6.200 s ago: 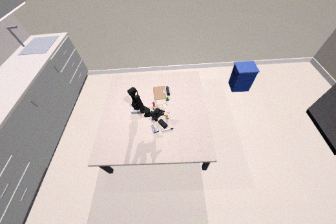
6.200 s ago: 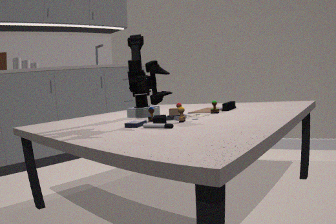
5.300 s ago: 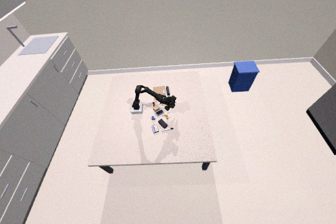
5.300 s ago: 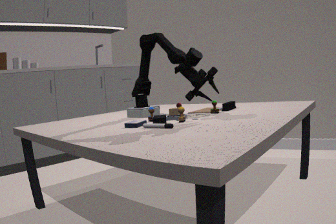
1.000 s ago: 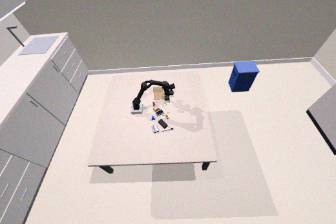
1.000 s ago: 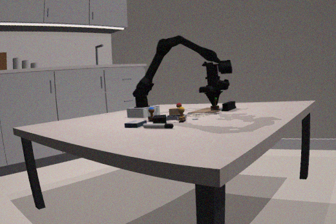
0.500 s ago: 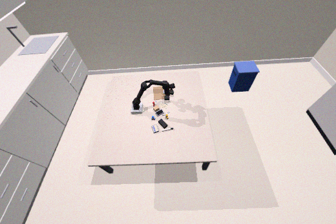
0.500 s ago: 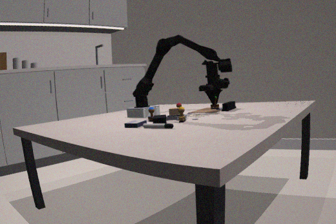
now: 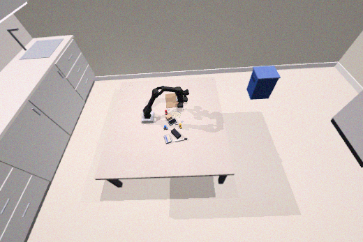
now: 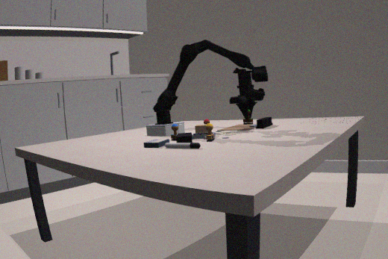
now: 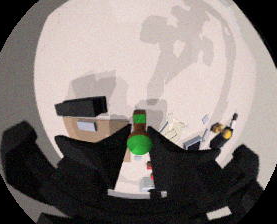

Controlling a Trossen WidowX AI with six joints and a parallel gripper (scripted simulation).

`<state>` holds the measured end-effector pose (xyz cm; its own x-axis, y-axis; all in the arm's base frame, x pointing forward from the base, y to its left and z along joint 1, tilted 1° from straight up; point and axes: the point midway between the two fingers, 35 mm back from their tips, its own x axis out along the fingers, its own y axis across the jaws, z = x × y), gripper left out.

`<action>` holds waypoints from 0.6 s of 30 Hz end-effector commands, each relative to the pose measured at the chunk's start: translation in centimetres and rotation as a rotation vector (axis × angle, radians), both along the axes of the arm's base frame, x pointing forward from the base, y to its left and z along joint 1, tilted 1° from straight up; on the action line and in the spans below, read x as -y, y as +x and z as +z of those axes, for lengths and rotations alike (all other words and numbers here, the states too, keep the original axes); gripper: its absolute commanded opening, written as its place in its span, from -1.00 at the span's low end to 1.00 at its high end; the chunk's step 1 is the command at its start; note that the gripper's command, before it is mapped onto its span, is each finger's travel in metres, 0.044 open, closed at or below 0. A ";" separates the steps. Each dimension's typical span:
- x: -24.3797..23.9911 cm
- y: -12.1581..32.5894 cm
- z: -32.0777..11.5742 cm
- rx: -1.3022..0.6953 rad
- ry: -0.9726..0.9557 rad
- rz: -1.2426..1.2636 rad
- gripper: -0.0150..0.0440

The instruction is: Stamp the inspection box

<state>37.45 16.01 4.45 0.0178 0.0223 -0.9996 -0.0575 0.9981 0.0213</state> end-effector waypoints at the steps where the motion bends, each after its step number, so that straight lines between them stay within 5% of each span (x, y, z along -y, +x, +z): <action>1: -0.1 0.0 0.3 -0.001 0.006 0.003 -0.49; 18: -0.1 0.0 1.1 -0.001 0.009 0.003 -0.49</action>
